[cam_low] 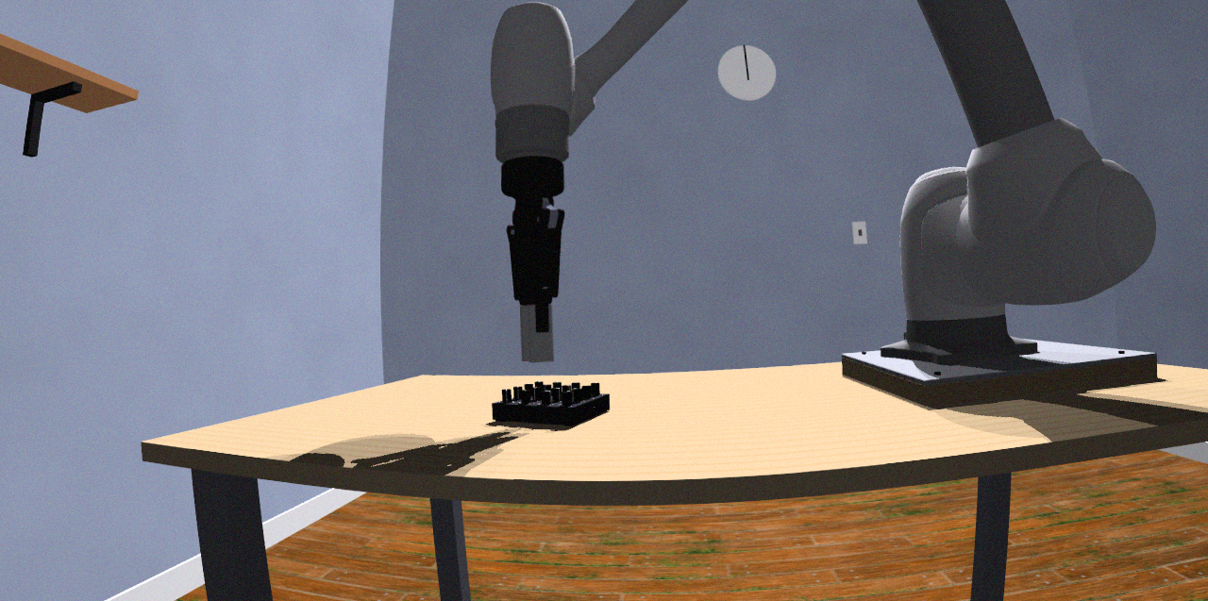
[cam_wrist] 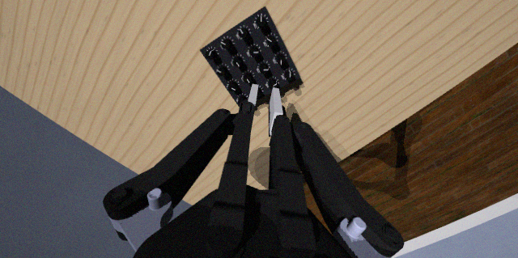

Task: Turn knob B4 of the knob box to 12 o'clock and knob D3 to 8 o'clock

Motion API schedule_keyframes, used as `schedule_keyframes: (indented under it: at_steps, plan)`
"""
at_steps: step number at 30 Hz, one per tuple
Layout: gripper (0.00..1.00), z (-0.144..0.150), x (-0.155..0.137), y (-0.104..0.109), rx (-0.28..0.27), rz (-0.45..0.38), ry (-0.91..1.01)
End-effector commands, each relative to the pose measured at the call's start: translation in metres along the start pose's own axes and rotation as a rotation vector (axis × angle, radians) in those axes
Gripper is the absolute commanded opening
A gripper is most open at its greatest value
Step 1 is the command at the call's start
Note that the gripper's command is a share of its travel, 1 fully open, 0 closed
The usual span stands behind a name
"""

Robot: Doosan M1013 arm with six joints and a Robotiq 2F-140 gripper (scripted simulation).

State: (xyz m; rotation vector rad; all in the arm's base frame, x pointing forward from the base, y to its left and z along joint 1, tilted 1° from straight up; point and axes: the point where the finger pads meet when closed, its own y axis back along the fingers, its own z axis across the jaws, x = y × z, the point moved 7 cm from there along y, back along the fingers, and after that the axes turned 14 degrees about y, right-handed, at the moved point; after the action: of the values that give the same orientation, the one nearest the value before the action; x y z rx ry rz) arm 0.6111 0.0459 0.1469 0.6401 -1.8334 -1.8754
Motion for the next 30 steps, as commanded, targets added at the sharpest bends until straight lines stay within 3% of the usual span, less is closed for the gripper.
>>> schedule_keyframes:
  at_steps: [1, 30]
  plan:
    - [0.12, -0.002, -0.001, 0.001, 0.008, 0.007, -0.156]
    - [0.12, -0.02, -0.001, 0.007, 0.011, 0.002, -1.141]
